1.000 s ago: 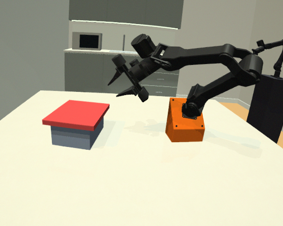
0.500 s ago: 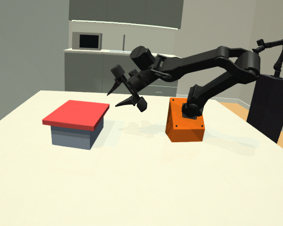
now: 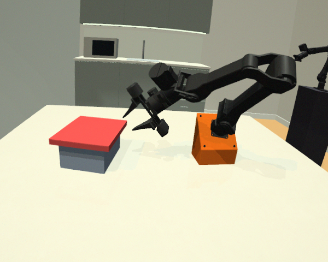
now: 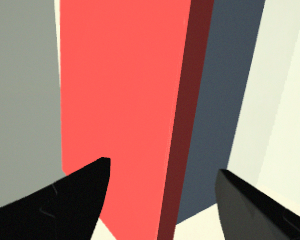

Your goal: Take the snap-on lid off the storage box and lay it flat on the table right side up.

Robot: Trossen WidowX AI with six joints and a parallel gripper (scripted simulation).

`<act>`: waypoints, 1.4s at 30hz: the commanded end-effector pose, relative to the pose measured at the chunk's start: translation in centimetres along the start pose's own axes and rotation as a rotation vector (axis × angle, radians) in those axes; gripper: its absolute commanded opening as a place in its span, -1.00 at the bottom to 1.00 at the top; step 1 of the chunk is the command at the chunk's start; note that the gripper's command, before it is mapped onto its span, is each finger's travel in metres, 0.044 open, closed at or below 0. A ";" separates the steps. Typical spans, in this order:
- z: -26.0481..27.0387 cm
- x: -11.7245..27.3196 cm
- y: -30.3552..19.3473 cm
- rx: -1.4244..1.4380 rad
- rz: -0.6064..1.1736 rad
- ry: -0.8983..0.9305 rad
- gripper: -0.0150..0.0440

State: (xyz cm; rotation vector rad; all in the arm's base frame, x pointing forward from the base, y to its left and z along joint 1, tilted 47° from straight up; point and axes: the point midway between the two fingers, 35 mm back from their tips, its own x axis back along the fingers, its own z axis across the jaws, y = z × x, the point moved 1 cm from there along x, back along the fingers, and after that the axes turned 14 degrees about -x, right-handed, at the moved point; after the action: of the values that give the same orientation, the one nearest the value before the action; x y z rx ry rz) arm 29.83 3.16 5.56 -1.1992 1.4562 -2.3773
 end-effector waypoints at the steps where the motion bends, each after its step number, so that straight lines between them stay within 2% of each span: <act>1: 0.1 -0.7 0.1 -0.006 -0.005 0.002 0.31; 38: -0.2 -6.2 0.1 -0.007 -0.001 0.003 0.31; 39: -0.2 -6.2 0.1 -0.007 -0.001 0.003 0.22; 42: -0.2 -6.2 0.1 -0.007 -0.001 0.003 0.15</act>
State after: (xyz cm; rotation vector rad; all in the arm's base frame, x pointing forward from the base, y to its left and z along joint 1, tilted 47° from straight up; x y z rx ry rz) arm 33.53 6.08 1.85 -1.2081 1.4603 -2.3717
